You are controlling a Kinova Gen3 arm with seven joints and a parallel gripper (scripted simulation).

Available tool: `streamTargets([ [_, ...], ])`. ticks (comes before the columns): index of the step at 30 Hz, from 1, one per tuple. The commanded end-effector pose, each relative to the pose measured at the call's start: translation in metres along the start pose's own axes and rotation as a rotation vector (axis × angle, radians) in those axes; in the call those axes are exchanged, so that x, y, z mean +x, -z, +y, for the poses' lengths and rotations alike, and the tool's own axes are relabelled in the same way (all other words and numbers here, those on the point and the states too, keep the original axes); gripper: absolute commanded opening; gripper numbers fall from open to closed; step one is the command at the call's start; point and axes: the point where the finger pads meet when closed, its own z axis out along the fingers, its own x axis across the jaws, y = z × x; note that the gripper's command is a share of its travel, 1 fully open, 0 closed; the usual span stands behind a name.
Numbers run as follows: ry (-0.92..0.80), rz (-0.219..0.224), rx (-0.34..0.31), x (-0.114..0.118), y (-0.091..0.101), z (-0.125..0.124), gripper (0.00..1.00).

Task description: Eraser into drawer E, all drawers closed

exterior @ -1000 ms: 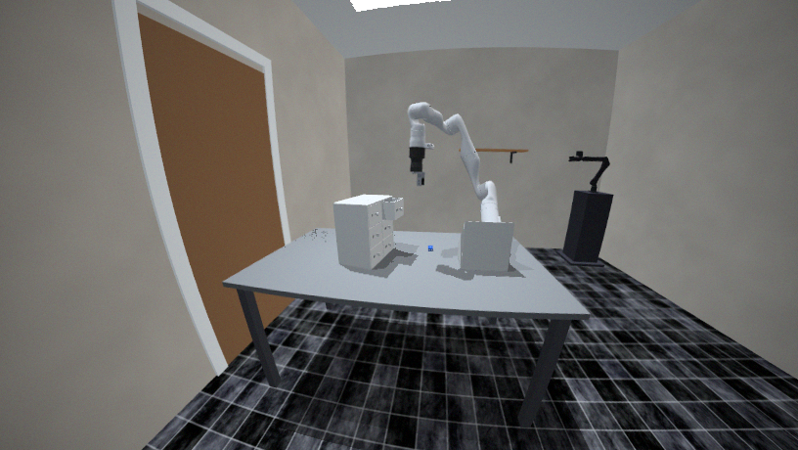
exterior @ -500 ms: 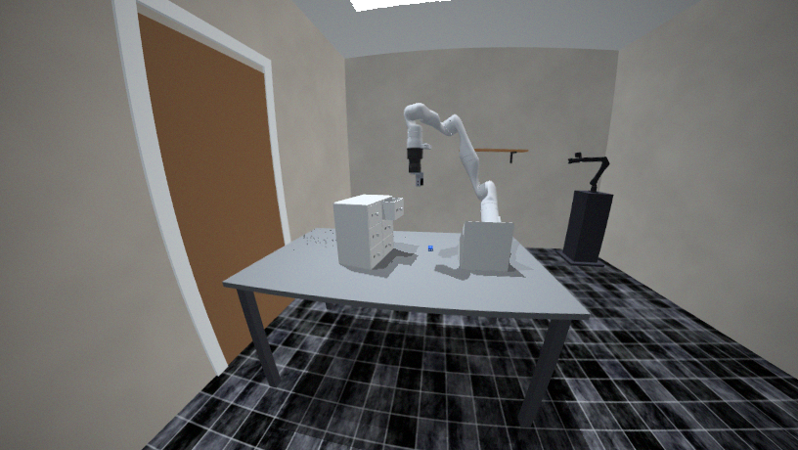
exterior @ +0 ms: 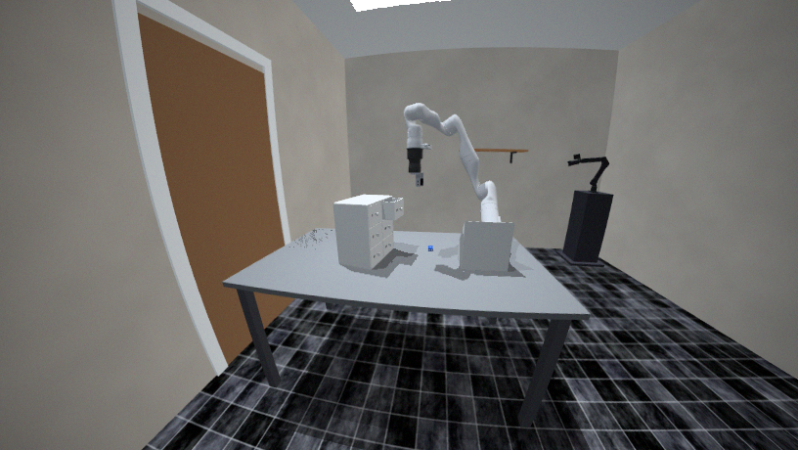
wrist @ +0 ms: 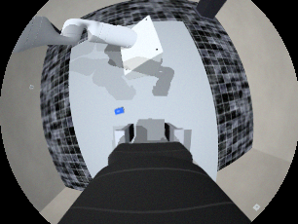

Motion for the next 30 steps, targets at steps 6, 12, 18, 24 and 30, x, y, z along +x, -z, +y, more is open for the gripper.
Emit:
streamTargets([
  [6,0.000,0.002,-0.001,0.0002,0.0008,0.0000,1.00],
  [12,0.002,0.002,-0.001,0.0002,0.0007,-0.0001,1.00],
  [18,0.009,0.001,-0.001,0.0002,0.0007,-0.0003,1.00],
  [24,0.024,0.001,-0.001,0.0000,0.0006,-0.0007,1.00],
  [30,0.047,0.001,-0.001,-0.0002,0.0005,-0.0014,1.00],
])
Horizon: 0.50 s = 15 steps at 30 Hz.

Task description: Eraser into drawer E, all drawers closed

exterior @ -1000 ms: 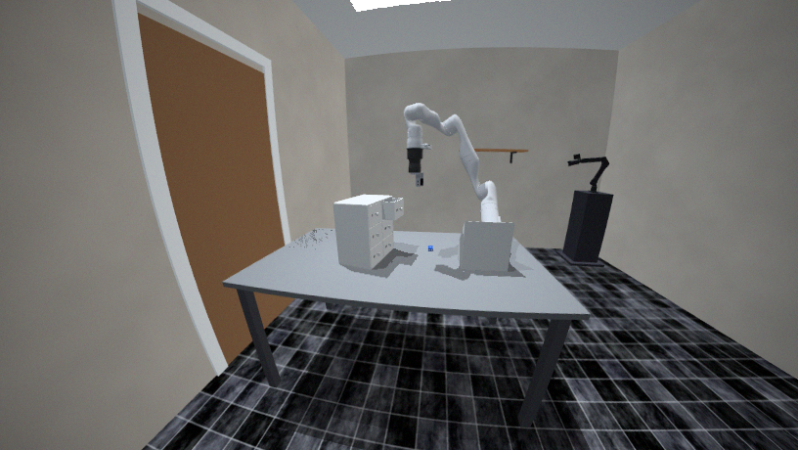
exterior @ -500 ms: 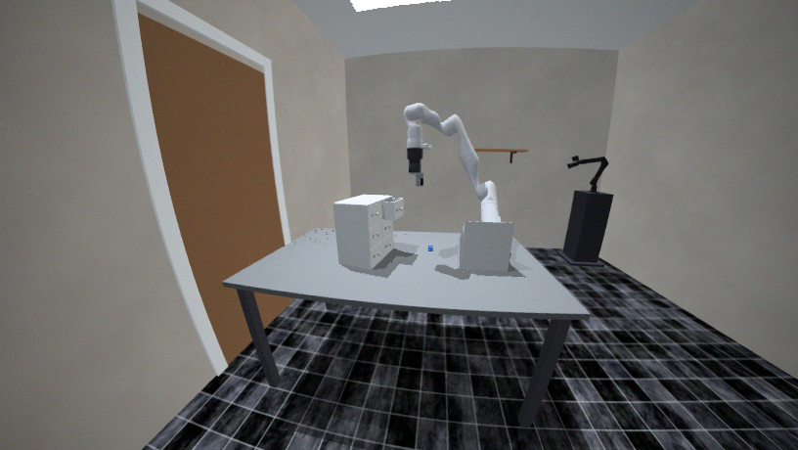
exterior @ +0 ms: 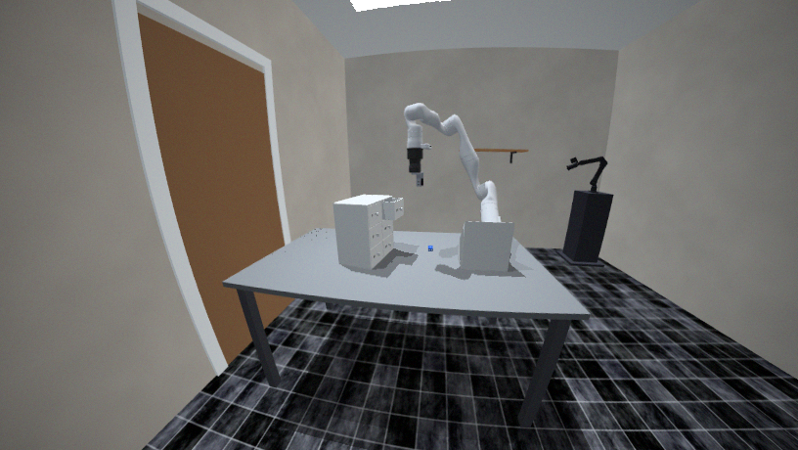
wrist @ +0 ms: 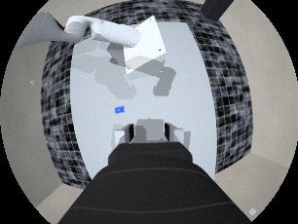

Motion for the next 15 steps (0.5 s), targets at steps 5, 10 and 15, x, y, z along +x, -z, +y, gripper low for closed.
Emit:
streamTargets([
  [5,0.039,0.001,-0.001,-0.0001,0.0003,-0.0012,1.00],
  [10,0.085,0.001,0.000,-0.0005,0.0000,-0.0026,1.00],
  [15,0.118,0.001,0.000,-0.0008,-0.0002,-0.0035,1.00],
])
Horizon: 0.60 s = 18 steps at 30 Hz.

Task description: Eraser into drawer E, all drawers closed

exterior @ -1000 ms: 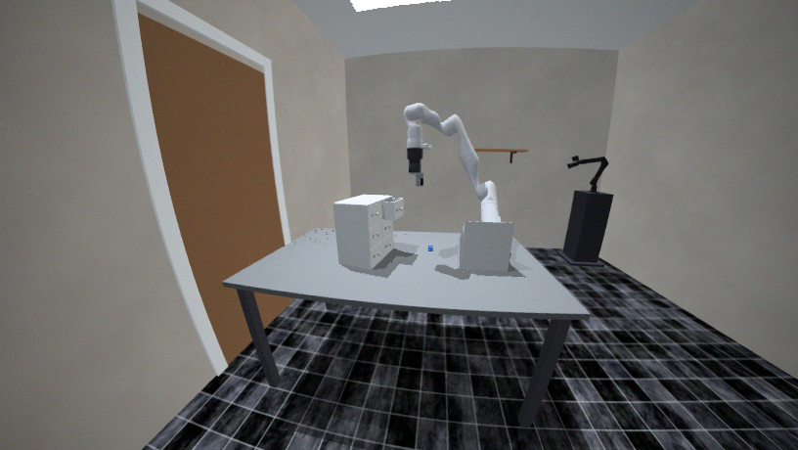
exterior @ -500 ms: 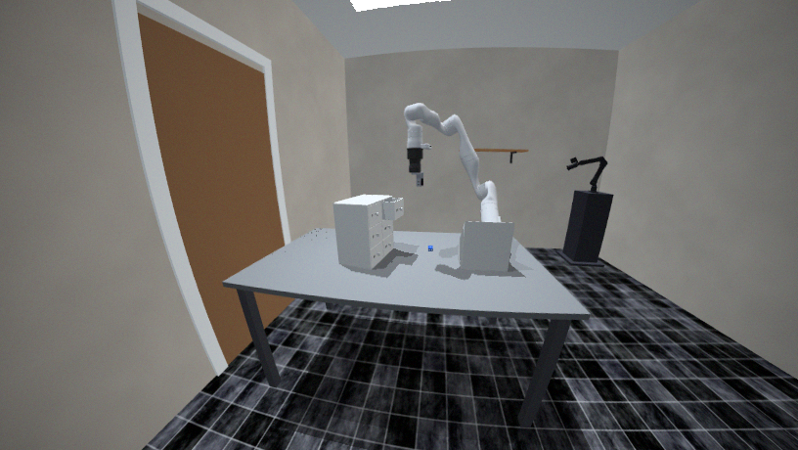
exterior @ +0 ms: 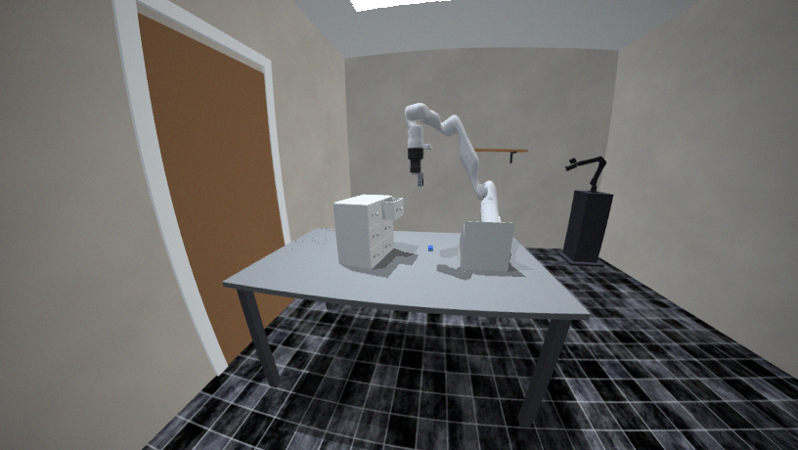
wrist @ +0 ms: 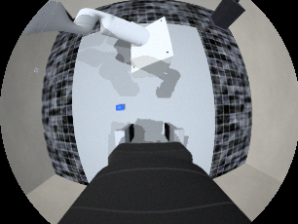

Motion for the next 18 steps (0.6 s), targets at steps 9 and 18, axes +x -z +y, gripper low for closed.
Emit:
streamTargets([
  [9,0.139,0.001,0.000,-0.0005,-0.0005,-0.0043,1.00],
  [18,0.267,0.001,0.001,-0.0012,-0.0013,-0.0081,1.00],
])
